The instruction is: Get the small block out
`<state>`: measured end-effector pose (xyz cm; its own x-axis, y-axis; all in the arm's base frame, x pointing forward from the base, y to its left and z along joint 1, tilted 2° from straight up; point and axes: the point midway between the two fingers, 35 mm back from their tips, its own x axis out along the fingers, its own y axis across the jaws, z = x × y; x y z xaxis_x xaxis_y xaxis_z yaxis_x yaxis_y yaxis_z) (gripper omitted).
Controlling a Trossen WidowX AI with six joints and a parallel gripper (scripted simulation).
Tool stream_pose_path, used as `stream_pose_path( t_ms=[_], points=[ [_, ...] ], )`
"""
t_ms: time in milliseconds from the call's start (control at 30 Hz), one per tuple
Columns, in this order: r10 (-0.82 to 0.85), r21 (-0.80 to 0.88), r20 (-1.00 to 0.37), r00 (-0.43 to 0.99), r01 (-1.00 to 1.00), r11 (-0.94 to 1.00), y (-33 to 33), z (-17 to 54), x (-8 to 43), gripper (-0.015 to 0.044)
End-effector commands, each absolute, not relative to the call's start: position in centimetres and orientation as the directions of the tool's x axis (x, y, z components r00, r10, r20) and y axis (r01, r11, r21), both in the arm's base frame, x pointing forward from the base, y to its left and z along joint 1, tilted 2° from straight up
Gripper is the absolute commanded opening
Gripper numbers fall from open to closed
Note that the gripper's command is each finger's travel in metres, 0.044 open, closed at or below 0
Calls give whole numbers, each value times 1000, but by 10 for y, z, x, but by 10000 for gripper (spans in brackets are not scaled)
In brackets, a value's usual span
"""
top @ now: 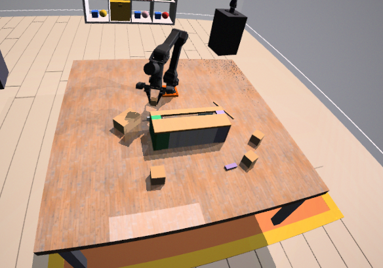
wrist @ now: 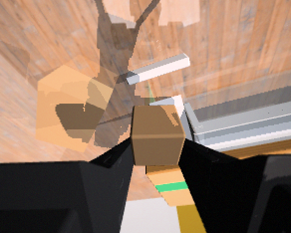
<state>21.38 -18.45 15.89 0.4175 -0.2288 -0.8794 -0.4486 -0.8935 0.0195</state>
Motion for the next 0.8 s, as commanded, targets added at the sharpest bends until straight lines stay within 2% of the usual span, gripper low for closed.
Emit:
stream_pose_path(
  t_ms=[0, 233, 767],
  points=[
    [-276, 16, -866, 416, -528, -849, -178, 177, 205, 0],
    [-341, -8, -847, 408, -651, -759, -166, 201, 189, 0],
    [-343, -9, -846, 408, -654, -757, -165, 201, 188, 0]
  ],
)
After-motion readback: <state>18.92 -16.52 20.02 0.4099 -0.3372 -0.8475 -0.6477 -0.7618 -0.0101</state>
